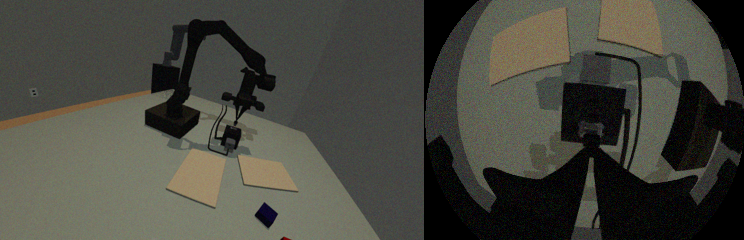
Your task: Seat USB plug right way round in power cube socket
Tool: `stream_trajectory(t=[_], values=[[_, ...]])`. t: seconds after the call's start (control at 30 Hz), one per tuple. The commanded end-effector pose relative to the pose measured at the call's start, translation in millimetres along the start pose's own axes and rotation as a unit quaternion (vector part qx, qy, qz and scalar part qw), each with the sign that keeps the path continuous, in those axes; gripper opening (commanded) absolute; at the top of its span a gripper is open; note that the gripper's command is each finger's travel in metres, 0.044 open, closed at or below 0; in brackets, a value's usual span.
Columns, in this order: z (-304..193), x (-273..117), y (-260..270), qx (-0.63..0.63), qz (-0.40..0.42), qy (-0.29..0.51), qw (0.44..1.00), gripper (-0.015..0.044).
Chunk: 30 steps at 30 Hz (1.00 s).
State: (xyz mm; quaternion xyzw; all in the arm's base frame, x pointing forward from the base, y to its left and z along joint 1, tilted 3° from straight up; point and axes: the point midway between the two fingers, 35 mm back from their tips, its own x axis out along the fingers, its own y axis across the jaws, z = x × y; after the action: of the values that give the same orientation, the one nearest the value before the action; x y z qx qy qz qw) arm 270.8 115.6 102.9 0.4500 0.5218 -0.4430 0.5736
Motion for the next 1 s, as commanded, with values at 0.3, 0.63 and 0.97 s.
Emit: stream_trajectory(t=[0.3,0.63,0.97], values=[[-0.5,1.9,0.2,0.003,0.001,0.0,1.0,0.0],[-0.7,3.1,0.1,0.004,0.001,0.0,1.0,0.0],[-0.9,4.3,0.1,0.004,0.001,0.0,1.0,0.0]])
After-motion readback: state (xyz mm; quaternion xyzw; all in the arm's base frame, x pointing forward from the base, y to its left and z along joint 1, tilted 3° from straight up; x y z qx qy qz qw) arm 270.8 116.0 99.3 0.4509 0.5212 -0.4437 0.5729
